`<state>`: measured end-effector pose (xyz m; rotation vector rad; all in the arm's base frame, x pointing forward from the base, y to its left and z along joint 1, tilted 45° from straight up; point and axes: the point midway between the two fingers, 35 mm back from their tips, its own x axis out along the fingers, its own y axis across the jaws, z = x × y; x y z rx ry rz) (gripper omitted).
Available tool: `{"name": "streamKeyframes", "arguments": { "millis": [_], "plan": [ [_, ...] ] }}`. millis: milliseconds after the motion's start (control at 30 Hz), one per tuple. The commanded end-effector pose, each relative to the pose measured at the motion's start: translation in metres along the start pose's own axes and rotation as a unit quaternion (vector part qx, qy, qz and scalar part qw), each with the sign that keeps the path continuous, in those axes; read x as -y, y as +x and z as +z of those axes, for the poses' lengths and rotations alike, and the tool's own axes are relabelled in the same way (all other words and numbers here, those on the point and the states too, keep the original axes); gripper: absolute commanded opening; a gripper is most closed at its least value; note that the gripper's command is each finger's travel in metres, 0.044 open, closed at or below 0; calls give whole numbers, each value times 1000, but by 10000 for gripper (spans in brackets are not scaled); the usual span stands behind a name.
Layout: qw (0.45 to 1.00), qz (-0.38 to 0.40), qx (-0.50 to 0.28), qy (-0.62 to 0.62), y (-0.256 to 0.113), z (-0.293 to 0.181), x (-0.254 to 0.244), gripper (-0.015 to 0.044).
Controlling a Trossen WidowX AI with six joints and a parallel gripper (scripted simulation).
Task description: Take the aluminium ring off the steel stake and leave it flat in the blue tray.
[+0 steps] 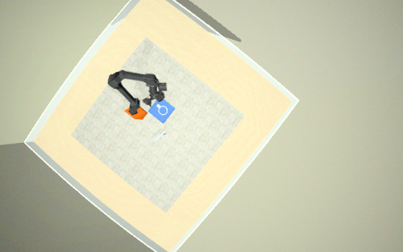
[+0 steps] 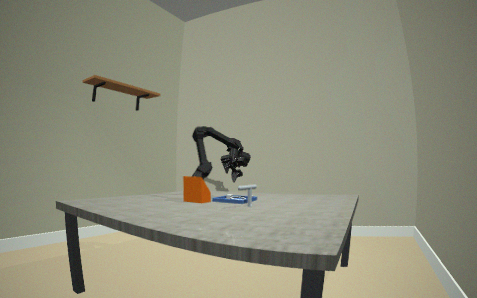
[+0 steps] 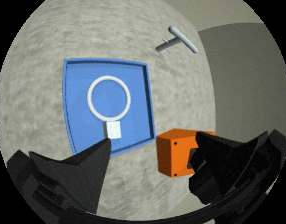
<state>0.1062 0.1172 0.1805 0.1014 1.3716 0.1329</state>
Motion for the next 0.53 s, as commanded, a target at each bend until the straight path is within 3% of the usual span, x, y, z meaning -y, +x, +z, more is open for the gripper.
{"name": "streamKeyframes", "arguments": {
  "millis": [0, 500],
  "plan": [
    [1000, 4, -1, -3, -5, -1, 3, 440],
    [1000, -1, -1, 0, -1, 0, 1, 440]
  ]
}}
